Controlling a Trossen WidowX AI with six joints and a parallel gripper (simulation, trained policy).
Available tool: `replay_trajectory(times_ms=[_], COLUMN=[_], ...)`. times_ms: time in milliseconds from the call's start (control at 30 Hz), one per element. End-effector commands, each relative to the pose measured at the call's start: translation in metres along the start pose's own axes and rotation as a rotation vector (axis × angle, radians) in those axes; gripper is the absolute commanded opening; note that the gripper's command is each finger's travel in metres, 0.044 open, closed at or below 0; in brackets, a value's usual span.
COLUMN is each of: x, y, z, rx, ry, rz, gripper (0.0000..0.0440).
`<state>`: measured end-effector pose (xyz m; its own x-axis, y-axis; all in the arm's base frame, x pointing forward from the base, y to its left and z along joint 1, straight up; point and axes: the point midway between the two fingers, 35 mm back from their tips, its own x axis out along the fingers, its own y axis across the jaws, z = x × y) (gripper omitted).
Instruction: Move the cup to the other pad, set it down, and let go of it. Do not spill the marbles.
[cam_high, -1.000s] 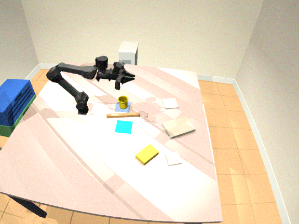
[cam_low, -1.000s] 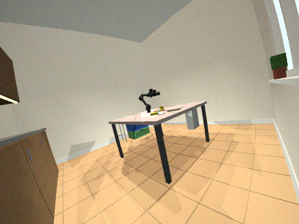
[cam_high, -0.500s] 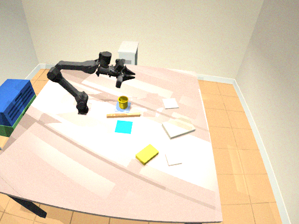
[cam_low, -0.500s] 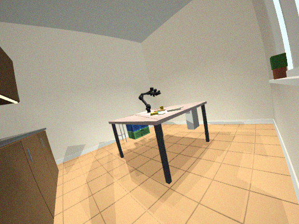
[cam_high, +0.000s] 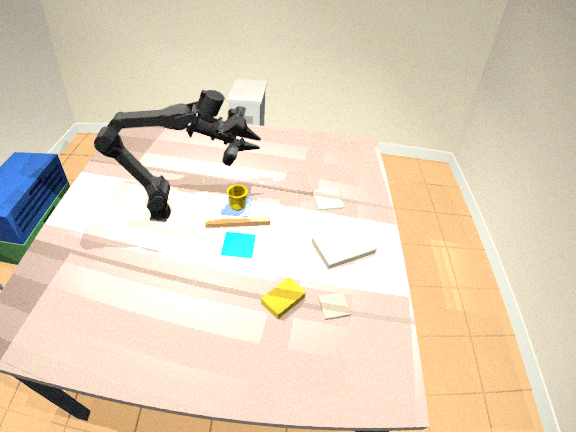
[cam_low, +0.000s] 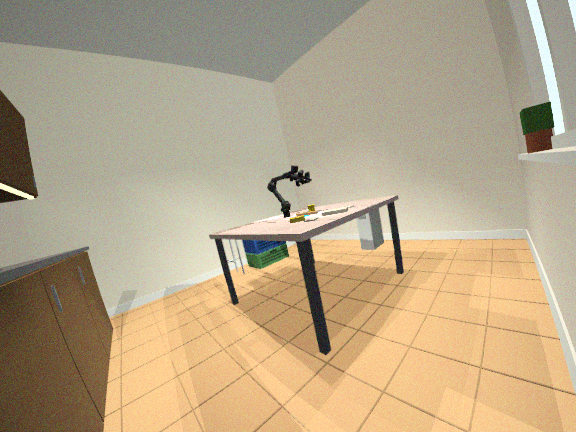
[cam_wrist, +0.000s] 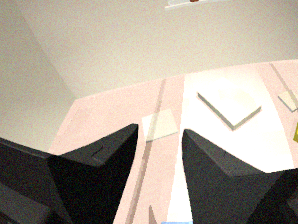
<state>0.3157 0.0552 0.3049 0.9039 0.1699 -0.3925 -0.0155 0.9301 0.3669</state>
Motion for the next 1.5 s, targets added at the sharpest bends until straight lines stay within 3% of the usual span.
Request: replay_trajectory(times_ms=[0,733,1467], x=[-0.001,-0.002,-0.002], y=[0.005,0.027,0.023], z=[0.000,-0.022,-0.058], rx=[0.049,0.348,0.556], ry=[0.040,0.333,0.585], rz=[-0.007,-0.118,-0.377], gripper=[0.0138,0.0159,0.0159])
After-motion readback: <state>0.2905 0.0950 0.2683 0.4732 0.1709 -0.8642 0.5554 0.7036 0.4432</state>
